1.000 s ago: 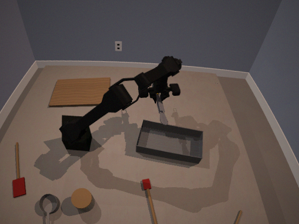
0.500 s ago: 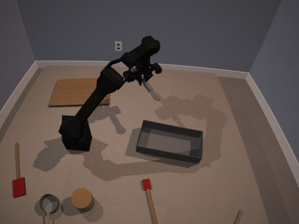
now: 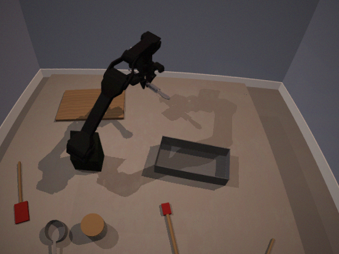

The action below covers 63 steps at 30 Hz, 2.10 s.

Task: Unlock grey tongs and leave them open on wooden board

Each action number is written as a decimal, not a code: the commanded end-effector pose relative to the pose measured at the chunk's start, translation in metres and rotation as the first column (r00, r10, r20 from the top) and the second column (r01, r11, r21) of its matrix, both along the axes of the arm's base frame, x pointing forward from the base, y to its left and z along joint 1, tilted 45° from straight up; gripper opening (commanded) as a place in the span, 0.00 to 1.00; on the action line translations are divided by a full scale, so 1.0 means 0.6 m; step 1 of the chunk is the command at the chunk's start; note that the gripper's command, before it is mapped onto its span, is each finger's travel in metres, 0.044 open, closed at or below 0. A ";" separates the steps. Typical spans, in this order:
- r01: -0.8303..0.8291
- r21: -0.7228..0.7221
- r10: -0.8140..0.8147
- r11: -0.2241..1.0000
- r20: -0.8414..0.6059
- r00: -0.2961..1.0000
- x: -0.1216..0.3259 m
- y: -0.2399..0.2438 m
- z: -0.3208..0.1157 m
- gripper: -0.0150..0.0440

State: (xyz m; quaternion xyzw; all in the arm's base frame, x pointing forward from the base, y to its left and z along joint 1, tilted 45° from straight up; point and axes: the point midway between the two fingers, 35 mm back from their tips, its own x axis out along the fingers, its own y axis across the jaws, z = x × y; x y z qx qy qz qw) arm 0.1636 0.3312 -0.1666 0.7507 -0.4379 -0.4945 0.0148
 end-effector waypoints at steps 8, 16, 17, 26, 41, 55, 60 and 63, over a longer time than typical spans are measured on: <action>-0.129 0.010 0.129 0.992 -0.130 0.983 -0.103 0.026 -0.012 0.00; -0.262 0.025 0.260 0.965 -0.254 0.932 -0.209 0.036 -0.022 0.00; -0.278 0.028 0.275 0.960 -0.269 0.923 -0.223 0.036 -0.023 0.00; -0.413 0.054 0.399 0.909 -0.396 0.827 -0.338 0.025 -0.033 0.00; -0.602 0.110 0.542 0.791 -0.582 0.606 -0.513 -0.035 -0.042 0.00; -0.482 0.121 0.426 0.868 -0.680 0.597 -0.510 -0.041 -0.043 0.00; -0.318 0.124 0.293 0.940 -0.771 0.566 -0.500 -0.038 -0.040 0.00; -0.211 0.120 0.217 0.970 -0.818 0.533 -0.493 -0.033 -0.037 0.00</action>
